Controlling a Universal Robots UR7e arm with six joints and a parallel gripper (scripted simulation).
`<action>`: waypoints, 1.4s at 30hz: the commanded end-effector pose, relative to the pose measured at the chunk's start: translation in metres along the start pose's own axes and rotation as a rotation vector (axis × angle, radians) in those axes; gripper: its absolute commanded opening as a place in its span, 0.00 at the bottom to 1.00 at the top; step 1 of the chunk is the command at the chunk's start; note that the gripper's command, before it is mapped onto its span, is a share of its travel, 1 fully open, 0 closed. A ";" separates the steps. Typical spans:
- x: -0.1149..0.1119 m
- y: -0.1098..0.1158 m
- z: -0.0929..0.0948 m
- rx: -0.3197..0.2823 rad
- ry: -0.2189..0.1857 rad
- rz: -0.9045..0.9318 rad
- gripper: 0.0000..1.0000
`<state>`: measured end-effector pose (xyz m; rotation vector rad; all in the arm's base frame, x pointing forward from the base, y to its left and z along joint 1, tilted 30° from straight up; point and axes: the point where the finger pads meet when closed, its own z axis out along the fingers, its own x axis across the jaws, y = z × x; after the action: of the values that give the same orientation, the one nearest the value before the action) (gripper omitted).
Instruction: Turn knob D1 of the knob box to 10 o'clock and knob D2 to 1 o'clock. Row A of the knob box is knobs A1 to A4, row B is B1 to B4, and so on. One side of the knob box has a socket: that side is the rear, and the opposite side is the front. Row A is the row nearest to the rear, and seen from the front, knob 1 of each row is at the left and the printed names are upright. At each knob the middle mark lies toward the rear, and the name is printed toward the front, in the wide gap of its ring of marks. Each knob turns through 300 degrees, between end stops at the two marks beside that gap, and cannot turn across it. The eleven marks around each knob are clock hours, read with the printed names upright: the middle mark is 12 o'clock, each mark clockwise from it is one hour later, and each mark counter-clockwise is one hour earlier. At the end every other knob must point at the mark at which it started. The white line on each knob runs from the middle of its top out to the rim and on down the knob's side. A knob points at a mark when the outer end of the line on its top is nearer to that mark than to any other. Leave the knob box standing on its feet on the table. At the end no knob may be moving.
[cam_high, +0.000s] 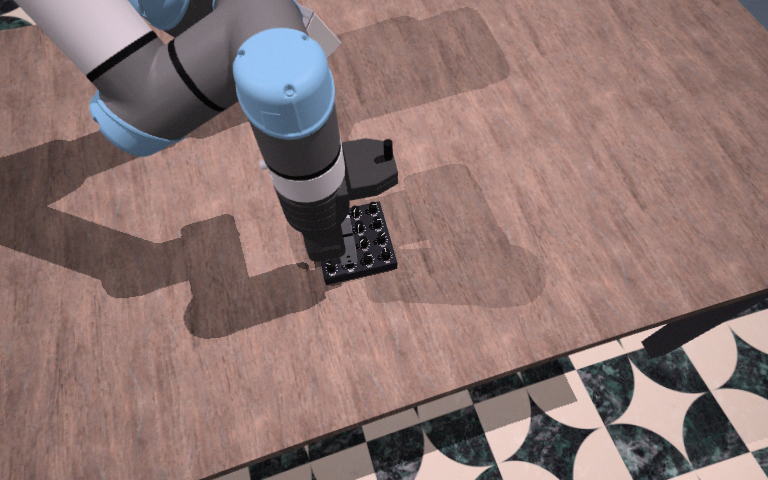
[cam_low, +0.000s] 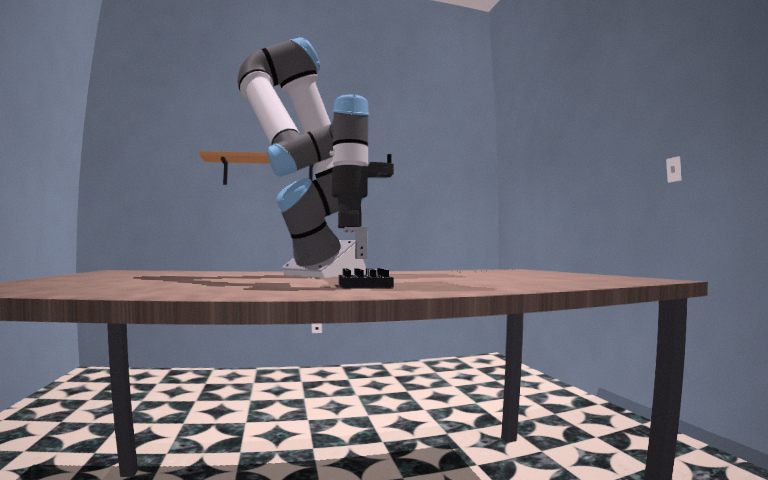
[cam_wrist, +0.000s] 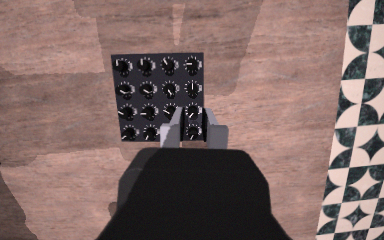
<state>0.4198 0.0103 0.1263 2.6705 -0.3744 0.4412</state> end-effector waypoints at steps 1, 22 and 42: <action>0.000 0.000 -0.005 0.000 -0.001 0.000 0.46; 0.000 0.000 -0.007 0.000 -0.001 -0.003 0.46; -0.004 -0.002 -0.008 0.000 -0.001 -0.163 0.46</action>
<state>0.4157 0.0154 0.1308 2.6751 -0.2194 0.4025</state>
